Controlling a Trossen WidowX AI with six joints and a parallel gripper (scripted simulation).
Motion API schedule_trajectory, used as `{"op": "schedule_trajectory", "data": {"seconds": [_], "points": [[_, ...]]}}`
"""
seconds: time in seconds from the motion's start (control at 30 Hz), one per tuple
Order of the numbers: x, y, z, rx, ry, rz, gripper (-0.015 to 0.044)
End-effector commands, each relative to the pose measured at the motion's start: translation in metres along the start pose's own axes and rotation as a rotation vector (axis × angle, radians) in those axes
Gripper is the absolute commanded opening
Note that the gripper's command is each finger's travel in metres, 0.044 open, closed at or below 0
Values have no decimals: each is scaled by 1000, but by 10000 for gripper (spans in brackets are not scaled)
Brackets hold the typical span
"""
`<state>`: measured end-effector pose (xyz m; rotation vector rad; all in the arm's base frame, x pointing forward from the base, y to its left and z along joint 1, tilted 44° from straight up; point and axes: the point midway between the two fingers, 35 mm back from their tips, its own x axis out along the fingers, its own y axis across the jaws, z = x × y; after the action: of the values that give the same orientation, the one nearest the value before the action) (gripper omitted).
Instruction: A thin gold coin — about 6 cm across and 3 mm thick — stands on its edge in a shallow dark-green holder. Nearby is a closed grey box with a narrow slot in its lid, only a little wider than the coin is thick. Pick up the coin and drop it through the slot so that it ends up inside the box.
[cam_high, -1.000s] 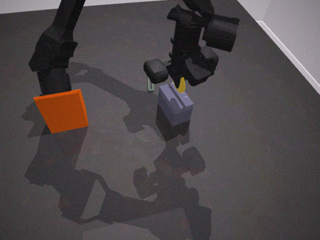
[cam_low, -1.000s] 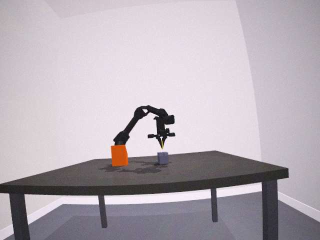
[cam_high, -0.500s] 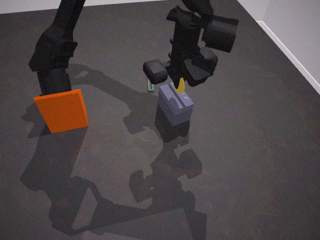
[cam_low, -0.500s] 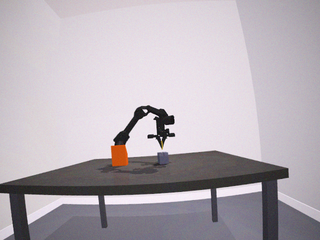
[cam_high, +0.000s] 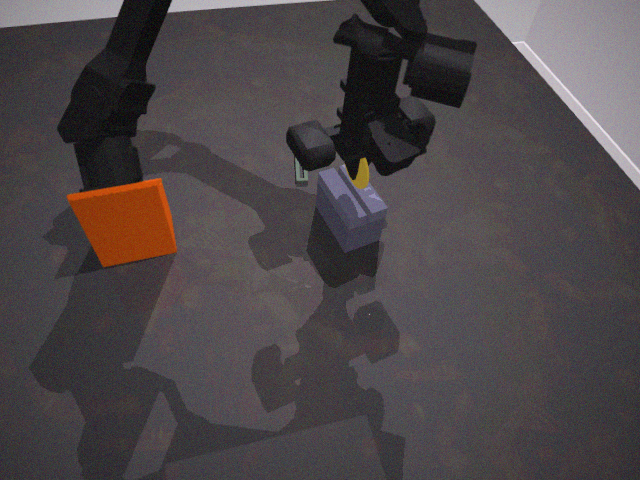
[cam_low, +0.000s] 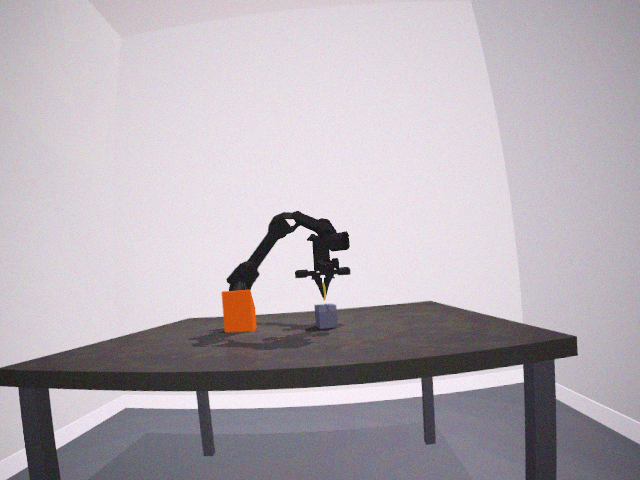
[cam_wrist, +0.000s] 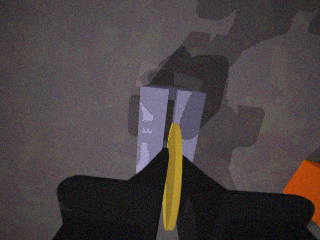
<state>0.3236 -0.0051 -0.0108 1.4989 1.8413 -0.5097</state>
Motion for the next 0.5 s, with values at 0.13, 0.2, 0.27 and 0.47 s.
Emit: {"op": "schedule_trajectory", "data": {"seconds": [0.13, 0.2, 0.27, 0.47], "points": [[4, 1, 0, 5, 1, 5, 0], [5, 1, 0, 4, 2, 5, 0], [6, 1, 0, 4, 2, 5, 0], [9, 1, 0, 4, 2, 5, 0]]}}
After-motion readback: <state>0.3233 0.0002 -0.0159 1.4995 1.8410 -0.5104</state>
